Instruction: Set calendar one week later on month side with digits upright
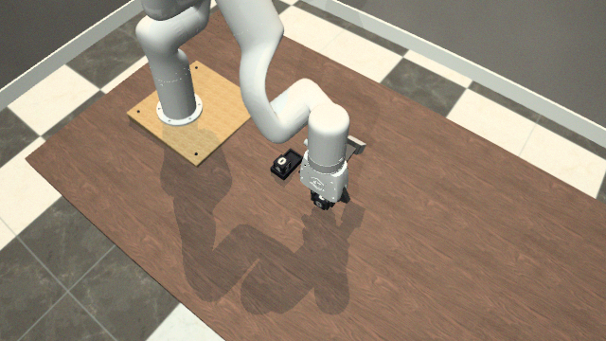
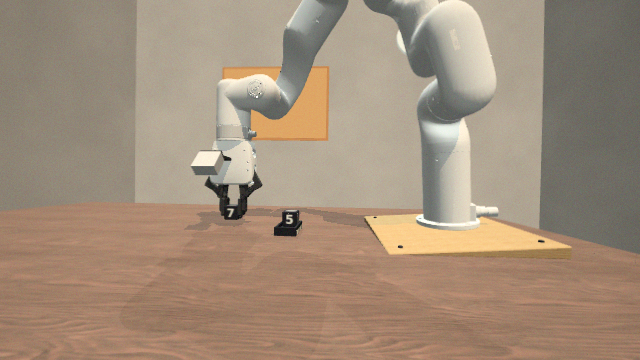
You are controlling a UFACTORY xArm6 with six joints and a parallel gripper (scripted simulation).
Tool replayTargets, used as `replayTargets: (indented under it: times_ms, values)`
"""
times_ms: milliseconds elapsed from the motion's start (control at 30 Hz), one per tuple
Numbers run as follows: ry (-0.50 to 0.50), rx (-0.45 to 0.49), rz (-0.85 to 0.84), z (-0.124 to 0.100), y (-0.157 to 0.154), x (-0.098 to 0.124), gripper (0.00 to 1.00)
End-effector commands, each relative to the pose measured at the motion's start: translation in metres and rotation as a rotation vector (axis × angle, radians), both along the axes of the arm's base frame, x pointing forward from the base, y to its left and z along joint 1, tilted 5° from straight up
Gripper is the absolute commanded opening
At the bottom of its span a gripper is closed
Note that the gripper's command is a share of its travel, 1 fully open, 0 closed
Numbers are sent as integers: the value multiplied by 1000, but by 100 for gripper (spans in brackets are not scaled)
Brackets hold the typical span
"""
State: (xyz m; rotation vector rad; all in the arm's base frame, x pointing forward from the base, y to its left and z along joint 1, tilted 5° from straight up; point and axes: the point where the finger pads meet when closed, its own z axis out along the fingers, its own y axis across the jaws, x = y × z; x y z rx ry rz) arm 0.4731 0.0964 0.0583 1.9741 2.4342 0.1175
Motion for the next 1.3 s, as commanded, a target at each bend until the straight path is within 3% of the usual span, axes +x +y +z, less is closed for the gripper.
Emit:
replayTargets:
  times_ms: [0,200,367,900,1100,1267]
  values:
    - [-5,1,0,20,-1,0,29]
    - [-5,1,0,64,-3,-2,29]
    - [-5,1,0,83,-4,-3,29]
    - [-5,0,12,84,-4,-4,29]
    - [-8,-3,66,85,-3,-6,29]
    - [-17,-11,218,87,-1,-14,29]
